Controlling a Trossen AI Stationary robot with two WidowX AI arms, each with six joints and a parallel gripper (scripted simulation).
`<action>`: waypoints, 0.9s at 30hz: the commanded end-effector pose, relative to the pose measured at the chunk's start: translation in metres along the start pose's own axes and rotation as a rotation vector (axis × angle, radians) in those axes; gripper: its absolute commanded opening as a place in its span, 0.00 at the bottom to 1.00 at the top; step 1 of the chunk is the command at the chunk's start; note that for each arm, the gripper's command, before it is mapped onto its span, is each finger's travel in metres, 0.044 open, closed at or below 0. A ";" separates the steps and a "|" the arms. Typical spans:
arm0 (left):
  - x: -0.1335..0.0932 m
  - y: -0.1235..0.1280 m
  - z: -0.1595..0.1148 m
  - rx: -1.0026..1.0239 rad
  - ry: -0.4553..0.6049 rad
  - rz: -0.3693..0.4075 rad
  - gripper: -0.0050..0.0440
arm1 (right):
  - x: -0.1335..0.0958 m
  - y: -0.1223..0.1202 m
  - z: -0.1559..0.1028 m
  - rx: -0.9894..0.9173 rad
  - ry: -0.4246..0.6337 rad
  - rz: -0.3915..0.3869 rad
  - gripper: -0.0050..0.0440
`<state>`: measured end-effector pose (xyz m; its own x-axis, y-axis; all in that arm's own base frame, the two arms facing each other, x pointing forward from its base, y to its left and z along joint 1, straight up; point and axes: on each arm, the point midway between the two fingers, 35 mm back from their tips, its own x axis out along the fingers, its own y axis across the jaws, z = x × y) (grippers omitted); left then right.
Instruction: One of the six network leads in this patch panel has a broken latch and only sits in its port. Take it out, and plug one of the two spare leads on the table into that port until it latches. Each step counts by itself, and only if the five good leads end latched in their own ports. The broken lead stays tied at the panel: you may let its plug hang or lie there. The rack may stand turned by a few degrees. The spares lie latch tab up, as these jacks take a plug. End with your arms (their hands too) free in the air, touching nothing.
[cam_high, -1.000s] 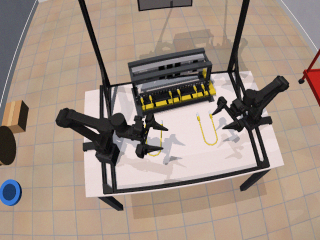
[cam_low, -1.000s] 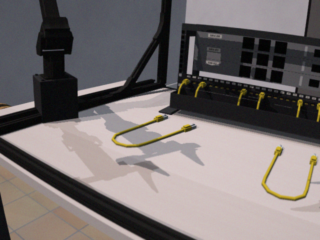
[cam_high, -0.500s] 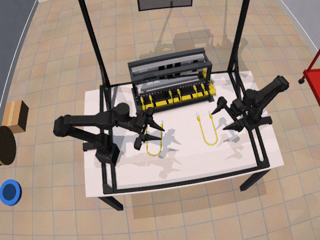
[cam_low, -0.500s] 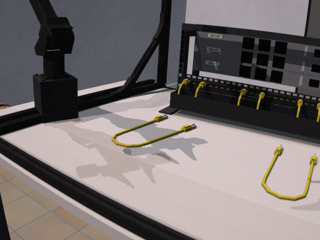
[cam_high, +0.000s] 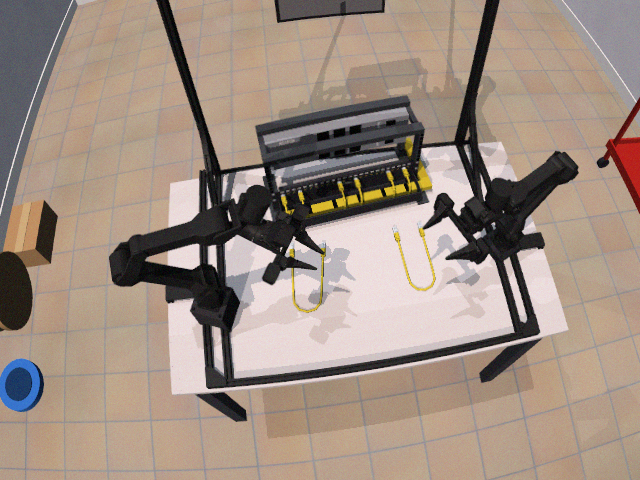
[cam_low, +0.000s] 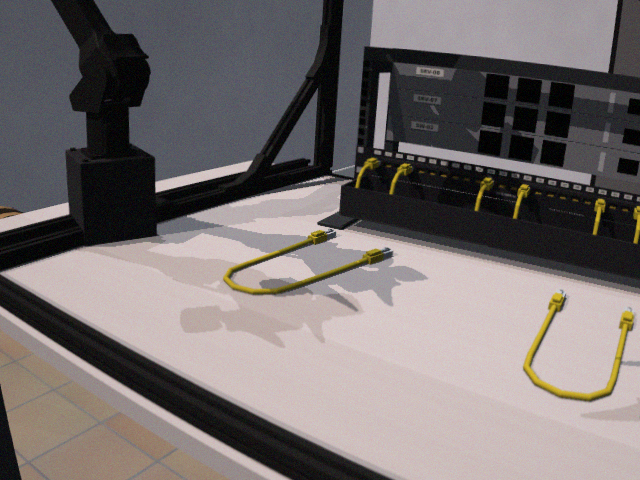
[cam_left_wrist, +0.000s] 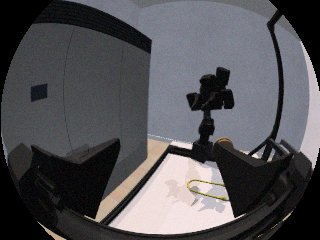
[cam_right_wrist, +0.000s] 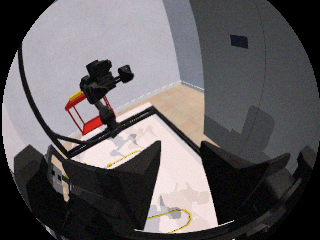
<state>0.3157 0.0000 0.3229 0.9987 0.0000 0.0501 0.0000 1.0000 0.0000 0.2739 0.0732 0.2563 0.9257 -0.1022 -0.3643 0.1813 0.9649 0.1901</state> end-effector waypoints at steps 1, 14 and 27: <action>0.000 0.000 0.000 0.000 0.000 0.000 1.00 | -0.002 0.002 0.003 0.008 -0.003 0.000 0.46; 0.000 0.000 0.000 0.000 0.000 0.000 1.00 | -0.014 0.028 -0.042 0.120 0.201 -0.076 0.46; 0.000 0.000 0.000 0.000 0.000 0.000 1.00 | -0.026 0.053 -0.087 0.233 0.404 -0.152 0.46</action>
<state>0.3157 0.0000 0.3229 0.9987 0.0000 0.0502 0.0000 1.0000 0.0000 0.2370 0.1395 0.2043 0.7295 -0.0849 -0.6787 0.3759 0.8787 0.2942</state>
